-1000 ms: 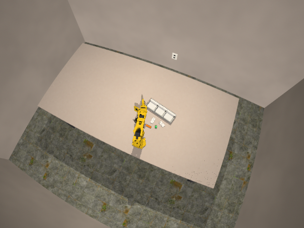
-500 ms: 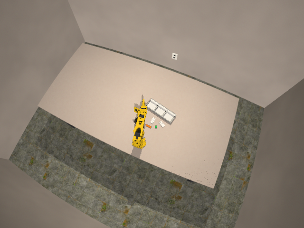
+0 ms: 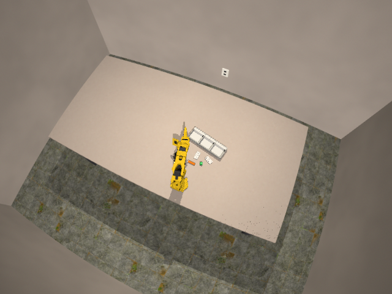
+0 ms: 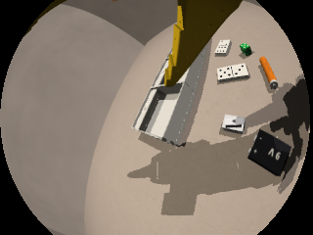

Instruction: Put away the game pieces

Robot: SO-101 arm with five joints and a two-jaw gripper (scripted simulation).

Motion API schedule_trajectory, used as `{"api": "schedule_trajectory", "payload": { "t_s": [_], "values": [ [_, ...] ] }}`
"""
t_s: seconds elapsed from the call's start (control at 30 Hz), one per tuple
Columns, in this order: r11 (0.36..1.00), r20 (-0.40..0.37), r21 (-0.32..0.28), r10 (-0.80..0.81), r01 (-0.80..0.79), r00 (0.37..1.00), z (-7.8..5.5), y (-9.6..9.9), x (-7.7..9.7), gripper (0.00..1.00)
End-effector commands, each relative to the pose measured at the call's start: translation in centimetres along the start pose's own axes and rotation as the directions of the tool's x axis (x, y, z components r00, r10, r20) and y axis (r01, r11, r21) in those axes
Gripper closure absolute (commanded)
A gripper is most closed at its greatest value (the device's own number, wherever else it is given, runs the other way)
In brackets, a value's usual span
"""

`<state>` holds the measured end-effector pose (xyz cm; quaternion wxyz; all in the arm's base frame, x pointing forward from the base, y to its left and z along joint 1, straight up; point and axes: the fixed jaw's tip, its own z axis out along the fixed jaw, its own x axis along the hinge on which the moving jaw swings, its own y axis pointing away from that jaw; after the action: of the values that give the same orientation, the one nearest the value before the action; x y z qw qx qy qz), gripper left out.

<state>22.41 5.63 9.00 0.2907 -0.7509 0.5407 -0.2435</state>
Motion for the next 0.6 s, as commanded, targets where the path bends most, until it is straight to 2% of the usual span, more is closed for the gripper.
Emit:
{"api": "schedule_trajectory", "payload": {
  "t_s": [0.0, 0.3, 0.33, 0.57],
  "values": [
    [1.000, 0.000, 0.010, 0.018, -0.018, 1.000, -0.61, -0.88, 0.04, 0.00],
    [0.999, 0.002, -0.032, 0.036, -0.036, 0.999, -1.16, -0.90, 0.03, 0.00],
    [0.998, 0.004, -0.056, 0.024, -0.024, 1.000, -0.75, 0.04, -0.03, 0.00],
    [0.997, 0.001, -0.061, 0.042, -0.042, 0.999, -0.79, 0.08, 0.02, 0.00]
  ]
}}
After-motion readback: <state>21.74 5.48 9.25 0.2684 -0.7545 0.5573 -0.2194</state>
